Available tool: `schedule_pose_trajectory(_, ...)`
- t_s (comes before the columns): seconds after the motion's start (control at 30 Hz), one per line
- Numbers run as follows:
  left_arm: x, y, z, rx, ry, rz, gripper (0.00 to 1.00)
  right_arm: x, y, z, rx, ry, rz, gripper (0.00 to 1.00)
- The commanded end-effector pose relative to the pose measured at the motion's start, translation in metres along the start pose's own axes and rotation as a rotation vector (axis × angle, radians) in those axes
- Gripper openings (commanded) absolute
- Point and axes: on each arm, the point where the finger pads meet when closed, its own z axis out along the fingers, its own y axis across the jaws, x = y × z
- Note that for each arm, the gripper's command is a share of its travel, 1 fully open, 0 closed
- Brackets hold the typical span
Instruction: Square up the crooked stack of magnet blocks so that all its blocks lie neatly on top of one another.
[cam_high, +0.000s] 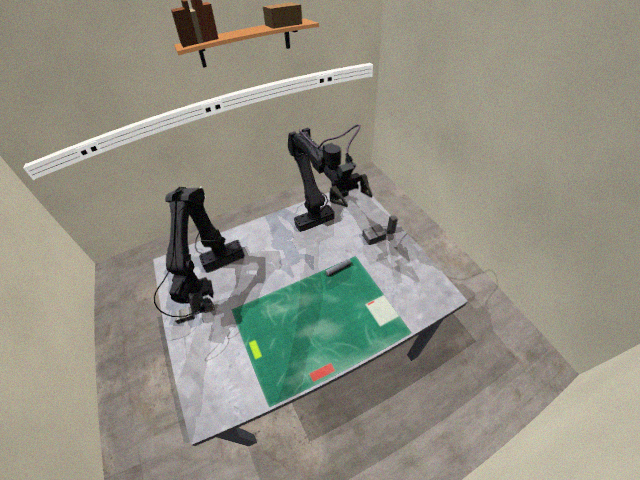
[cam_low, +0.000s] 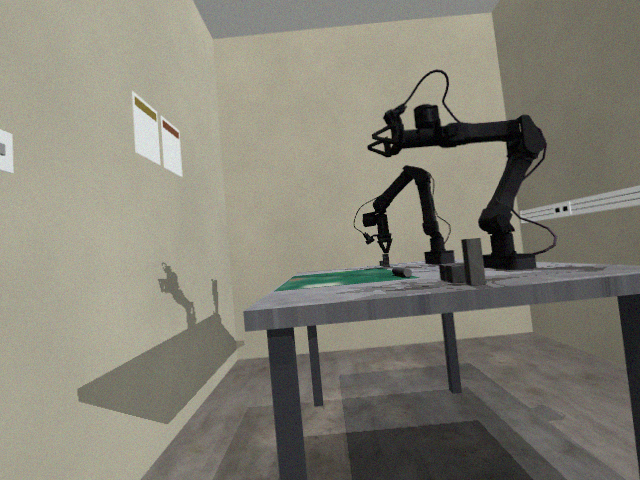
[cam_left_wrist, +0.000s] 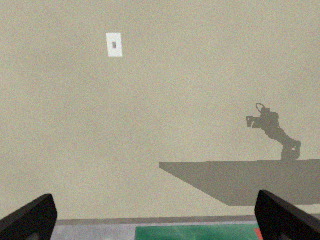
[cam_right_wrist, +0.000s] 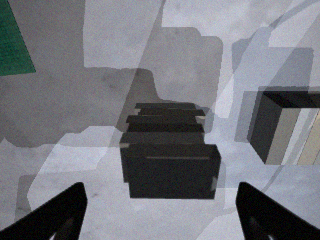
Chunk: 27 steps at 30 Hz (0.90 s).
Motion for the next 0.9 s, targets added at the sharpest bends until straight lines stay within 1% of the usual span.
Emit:
schedule_pose_trajectory(0.0, -0.037, -0.001, -0.008, 0.005, -0.090, 0.001, 1.00, -0.016, 0.000, 0.012, 0.009, -0.059, -0.003, 0.80)
schedule_pose_trajectory(0.17, -0.037, -0.001, -0.008, 0.005, -0.090, 0.001, 1.00, -0.018, -0.001, 0.028, 0.013, -0.066, -0.003, 0.80)
schedule_pose_trajectory(0.23, -0.037, -0.001, -0.008, 0.005, -0.090, 0.001, 1.00, -0.022, -0.009, 0.013, 0.020, -0.080, 0.009, 0.80)
schedule_pose_trajectory(0.3, -0.037, -0.001, -0.008, 0.005, -0.090, 0.001, 1.00, -0.028, -0.010, 0.007, 0.030, -0.101, -0.006, 0.80)
schedule_pose_trajectory(0.37, -0.037, -0.001, -0.008, 0.005, -0.090, 0.001, 1.00, -0.024, -0.009, 0.012, 0.022, -0.084, 0.001, 0.80)
schedule_pose_trajectory(0.4, -0.037, -0.001, -0.008, 0.005, -0.090, 0.001, 1.00, -0.027, -0.010, 0.006, 0.032, -0.107, 0.005, 0.80)
schedule_pose_trajectory(0.5, -0.037, -0.001, -0.008, 0.005, -0.090, 0.001, 1.00, -0.026, -0.009, 0.009, 0.028, -0.096, 0.001, 0.80)
schedule_pose_trajectory(0.53, -0.037, -0.001, -0.008, 0.005, -0.090, 0.001, 1.00, -0.029, -0.013, 0.002, 0.040, -0.121, 0.005, 0.80)
schedule_pose_trajectory(0.67, -0.037, -0.001, -0.008, 0.005, -0.090, 0.001, 1.00, -0.030, -0.011, 0.002, 0.039, -0.121, -0.003, 0.80)
schedule_pose_trajectory(0.83, -0.037, -0.001, -0.008, 0.005, -0.090, 0.001, 1.00, -0.012, -0.005, 0.015, 0.018, -0.075, 0.003, 0.80)
schedule_pose_trajectory(0.87, -0.037, -0.001, -0.008, 0.005, -0.090, 0.001, 1.00, -0.015, -0.007, 0.012, 0.023, -0.085, 0.004, 0.80)
